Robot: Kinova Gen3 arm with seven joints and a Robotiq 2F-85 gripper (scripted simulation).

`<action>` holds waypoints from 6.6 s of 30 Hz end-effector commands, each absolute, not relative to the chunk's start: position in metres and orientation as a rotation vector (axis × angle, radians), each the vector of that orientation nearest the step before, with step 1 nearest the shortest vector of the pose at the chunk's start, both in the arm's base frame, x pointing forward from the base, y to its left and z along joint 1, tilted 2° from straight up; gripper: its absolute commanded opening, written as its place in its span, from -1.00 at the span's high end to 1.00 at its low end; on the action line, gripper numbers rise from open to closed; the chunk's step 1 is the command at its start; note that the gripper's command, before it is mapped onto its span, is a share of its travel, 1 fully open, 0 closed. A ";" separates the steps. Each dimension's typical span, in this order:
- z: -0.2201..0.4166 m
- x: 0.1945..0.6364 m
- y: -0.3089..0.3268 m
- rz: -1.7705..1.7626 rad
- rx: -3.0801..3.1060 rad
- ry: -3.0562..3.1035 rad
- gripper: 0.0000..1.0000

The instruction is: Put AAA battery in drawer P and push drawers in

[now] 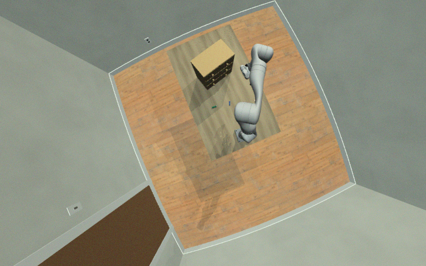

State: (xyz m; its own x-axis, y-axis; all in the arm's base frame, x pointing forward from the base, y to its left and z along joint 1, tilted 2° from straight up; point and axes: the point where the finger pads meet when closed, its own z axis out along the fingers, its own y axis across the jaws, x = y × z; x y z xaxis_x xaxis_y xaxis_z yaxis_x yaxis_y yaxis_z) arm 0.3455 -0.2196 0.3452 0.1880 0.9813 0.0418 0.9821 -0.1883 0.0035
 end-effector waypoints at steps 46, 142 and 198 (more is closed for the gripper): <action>0.236 0.369 -0.191 -0.032 -3.021 -0.716 -1.00; 0.163 0.402 -0.176 -0.399 -3.063 -0.124 -1.00; 0.124 0.434 -0.171 -0.910 -2.938 -0.109 -1.00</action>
State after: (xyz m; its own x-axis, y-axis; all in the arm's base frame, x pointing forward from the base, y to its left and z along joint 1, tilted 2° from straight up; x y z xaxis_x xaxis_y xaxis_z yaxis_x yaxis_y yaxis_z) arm 0.4371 -0.1693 0.1284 0.8215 0.0578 0.5673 0.0948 -0.9948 -0.0360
